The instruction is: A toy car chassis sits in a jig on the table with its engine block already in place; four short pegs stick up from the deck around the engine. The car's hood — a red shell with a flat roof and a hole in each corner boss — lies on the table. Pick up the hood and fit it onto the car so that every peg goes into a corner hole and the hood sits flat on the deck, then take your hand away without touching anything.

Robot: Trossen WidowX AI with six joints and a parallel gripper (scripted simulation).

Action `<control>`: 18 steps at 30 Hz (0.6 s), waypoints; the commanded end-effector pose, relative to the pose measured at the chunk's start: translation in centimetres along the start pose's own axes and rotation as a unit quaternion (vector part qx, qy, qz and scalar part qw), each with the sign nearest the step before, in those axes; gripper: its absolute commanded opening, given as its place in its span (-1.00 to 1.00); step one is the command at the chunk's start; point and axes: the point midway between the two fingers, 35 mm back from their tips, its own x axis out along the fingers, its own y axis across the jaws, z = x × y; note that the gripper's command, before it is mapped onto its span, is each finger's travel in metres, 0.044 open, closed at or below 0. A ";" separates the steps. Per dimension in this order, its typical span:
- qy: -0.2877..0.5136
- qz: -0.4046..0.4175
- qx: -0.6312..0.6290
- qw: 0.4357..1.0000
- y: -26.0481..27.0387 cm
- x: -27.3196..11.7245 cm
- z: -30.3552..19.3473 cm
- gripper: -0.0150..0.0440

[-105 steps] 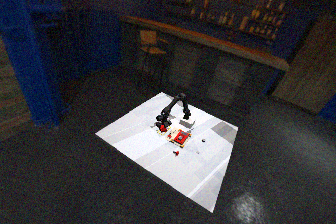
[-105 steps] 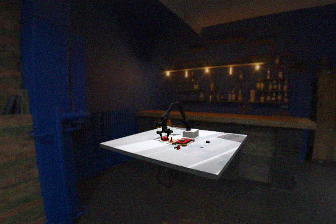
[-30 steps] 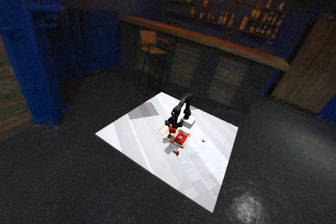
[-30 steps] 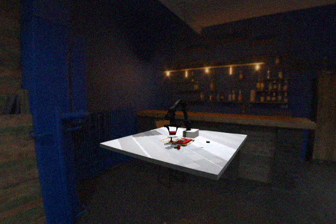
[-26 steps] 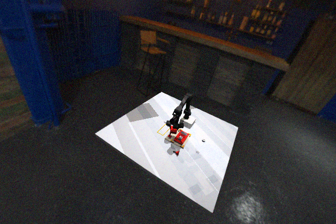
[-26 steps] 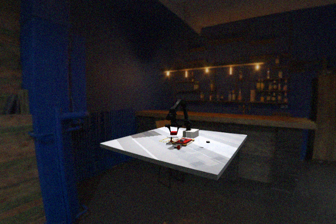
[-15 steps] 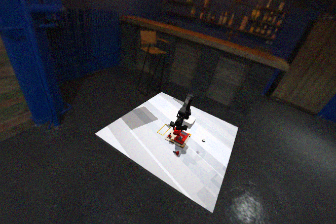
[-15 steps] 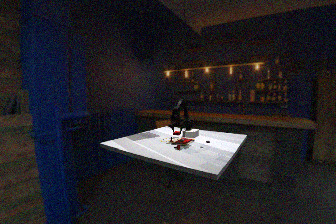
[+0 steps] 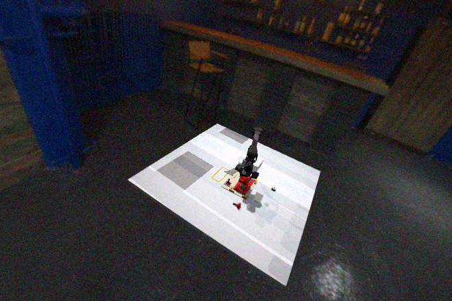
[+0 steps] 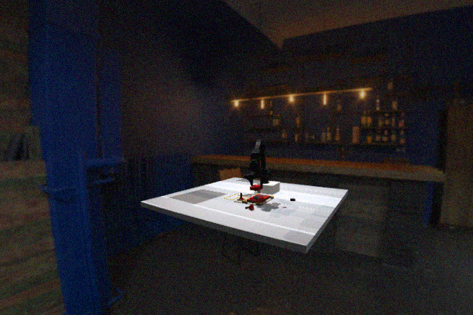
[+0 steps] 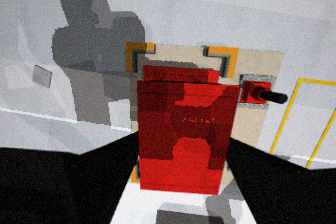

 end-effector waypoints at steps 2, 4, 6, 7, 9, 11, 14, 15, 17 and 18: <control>-0.002 -0.002 0.017 1.000 0.5 -0.1 0.0 -0.49; -0.002 -0.002 0.017 1.000 0.4 0.1 0.0 -0.49; -0.002 -0.002 0.017 1.000 0.4 0.5 0.0 -0.49; -0.002 -0.002 0.017 1.000 0.4 0.8 0.0 -0.49; -0.002 -0.002 0.017 1.000 0.4 1.5 0.0 -0.49; -0.002 -0.002 0.017 1.000 0.4 2.6 0.0 -0.49; -0.002 -0.002 0.017 1.000 0.4 4.5 0.1 -0.49; -0.002 -0.002 0.017 1.000 0.3 4.8 0.1 -0.49; -0.002 -0.002 0.017 1.000 0.2 4.9 0.2 -0.49; -0.002 -0.002 0.017 1.000 0.2 4.9 0.2 -0.49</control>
